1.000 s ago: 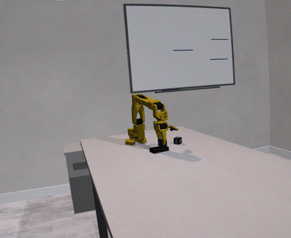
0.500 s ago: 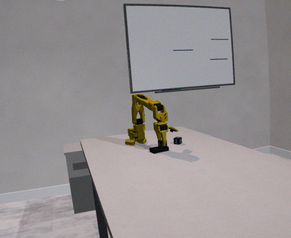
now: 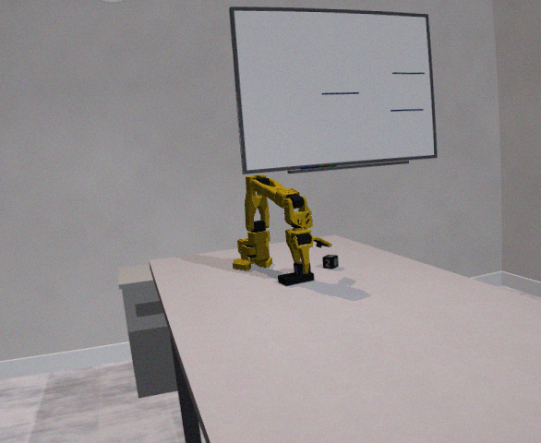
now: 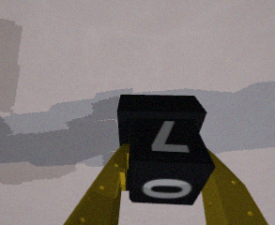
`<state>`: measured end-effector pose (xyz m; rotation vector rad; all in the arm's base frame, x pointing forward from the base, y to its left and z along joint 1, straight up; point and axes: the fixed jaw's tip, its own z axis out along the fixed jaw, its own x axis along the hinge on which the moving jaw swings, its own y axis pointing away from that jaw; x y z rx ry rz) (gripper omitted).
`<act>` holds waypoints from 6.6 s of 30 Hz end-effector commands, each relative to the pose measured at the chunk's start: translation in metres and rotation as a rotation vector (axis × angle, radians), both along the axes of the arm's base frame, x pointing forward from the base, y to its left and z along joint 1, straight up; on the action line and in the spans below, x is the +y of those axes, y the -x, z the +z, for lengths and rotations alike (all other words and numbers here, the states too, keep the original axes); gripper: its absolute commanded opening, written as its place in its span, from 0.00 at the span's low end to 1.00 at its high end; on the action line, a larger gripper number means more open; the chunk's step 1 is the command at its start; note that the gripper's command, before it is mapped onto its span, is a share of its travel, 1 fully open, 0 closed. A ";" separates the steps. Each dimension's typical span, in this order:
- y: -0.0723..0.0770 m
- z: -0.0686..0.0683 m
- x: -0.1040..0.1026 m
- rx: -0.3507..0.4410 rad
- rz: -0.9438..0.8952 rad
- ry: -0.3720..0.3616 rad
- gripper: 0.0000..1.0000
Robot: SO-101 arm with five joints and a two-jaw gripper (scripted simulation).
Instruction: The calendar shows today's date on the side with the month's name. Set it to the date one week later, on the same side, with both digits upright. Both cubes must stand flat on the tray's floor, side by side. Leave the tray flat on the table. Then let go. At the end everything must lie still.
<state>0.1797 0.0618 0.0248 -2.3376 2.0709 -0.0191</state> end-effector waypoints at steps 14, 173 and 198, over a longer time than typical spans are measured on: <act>-0.003 0.003 0.000 -0.021 0.001 -0.008 0.17; 0.019 0.142 0.060 -0.345 -0.425 -0.407 0.35; 0.060 0.141 0.128 -0.042 -0.935 -0.567 0.35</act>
